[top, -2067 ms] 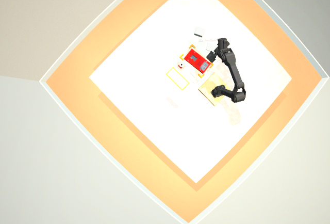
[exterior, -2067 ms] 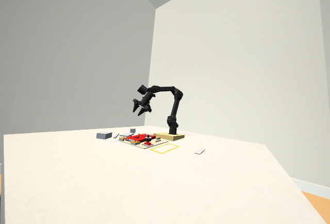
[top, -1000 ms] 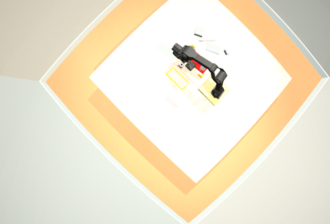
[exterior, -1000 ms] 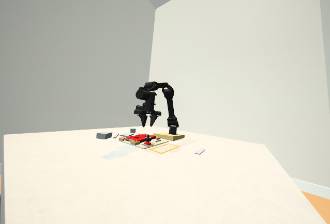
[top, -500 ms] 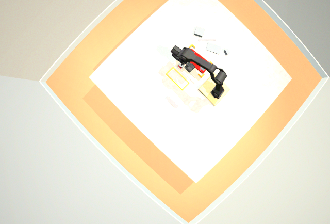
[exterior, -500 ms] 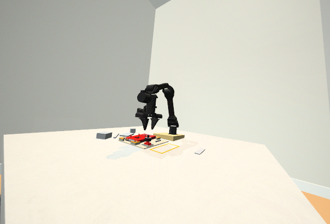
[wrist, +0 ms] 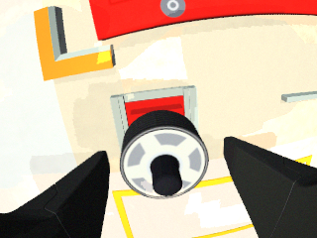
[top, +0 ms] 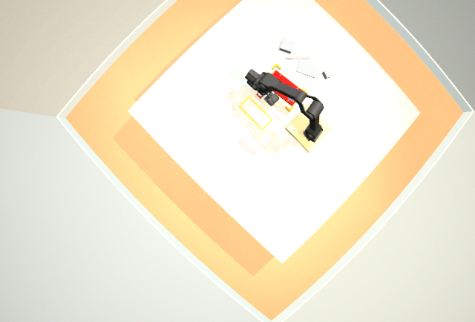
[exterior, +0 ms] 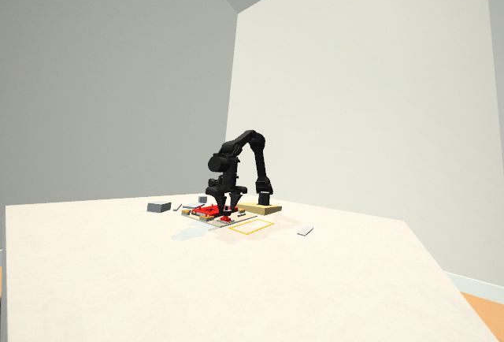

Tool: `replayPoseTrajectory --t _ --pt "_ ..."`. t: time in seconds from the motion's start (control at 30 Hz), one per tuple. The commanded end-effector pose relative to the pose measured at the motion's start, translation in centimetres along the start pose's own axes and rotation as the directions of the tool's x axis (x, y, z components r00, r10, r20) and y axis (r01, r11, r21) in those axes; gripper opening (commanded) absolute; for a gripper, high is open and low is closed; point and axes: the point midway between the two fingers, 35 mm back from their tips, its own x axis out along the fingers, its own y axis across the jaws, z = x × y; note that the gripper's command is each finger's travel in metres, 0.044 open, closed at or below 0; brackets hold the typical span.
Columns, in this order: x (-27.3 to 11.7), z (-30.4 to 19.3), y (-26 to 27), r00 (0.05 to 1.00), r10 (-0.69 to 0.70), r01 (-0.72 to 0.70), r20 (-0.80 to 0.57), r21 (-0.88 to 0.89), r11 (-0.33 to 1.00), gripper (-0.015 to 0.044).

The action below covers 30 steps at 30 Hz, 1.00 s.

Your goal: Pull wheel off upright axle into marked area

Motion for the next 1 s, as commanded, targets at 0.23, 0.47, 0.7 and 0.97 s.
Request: replayPoseTrajectory --t 0.23,0.47,0.7,0.97 --pt "-0.08 0.0 0.02 1.0 0.001 -0.001 0.0 0.0 1.0 0.0175" --pt "-0.16 0.0 0.02 1.0 0.001 -0.001 0.0 0.0 1.0 0.003" --pt "-0.39 0.0 0.04 1.0 0.001 -0.001 0.0 0.0 1.0 0.0" --pt "-0.65 0.0 0.05 1.0 0.002 -0.002 -0.001 0.0 1.0 0.0"
